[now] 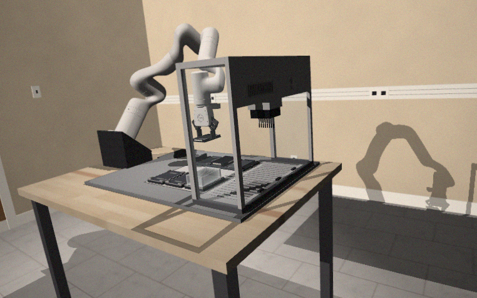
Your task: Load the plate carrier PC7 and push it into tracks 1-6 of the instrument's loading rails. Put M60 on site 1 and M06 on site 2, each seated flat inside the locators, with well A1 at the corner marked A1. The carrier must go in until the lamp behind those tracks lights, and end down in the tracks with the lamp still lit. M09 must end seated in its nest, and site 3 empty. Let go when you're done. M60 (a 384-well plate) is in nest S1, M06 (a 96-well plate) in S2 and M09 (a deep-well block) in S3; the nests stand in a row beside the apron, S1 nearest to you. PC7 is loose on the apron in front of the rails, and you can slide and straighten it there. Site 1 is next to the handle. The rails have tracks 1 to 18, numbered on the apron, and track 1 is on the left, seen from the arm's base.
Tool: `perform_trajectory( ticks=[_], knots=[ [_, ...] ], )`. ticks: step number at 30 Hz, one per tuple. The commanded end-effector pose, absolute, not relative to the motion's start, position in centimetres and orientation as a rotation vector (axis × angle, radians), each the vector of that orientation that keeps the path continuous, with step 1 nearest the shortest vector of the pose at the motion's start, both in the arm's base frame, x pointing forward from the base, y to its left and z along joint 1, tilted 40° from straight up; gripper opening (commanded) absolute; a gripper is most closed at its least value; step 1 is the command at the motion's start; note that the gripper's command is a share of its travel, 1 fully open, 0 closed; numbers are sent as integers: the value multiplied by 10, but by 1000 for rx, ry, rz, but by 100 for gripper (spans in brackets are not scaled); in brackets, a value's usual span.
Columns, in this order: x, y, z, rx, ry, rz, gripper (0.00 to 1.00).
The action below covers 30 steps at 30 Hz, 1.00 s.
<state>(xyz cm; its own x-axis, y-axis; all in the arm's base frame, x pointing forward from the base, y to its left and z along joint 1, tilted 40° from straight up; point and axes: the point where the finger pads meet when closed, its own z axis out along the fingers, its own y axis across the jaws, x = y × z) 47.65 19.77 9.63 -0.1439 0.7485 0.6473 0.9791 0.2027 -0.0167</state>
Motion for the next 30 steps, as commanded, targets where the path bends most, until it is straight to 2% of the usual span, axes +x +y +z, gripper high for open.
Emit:
perform_trajectory(
  ticks=[1, 30],
  knots=[
    [477, 197, 97, -1601, -1955, -573, 0],
    [472, 220, 70, -1601, -1955, -573, 0]
  ],
)
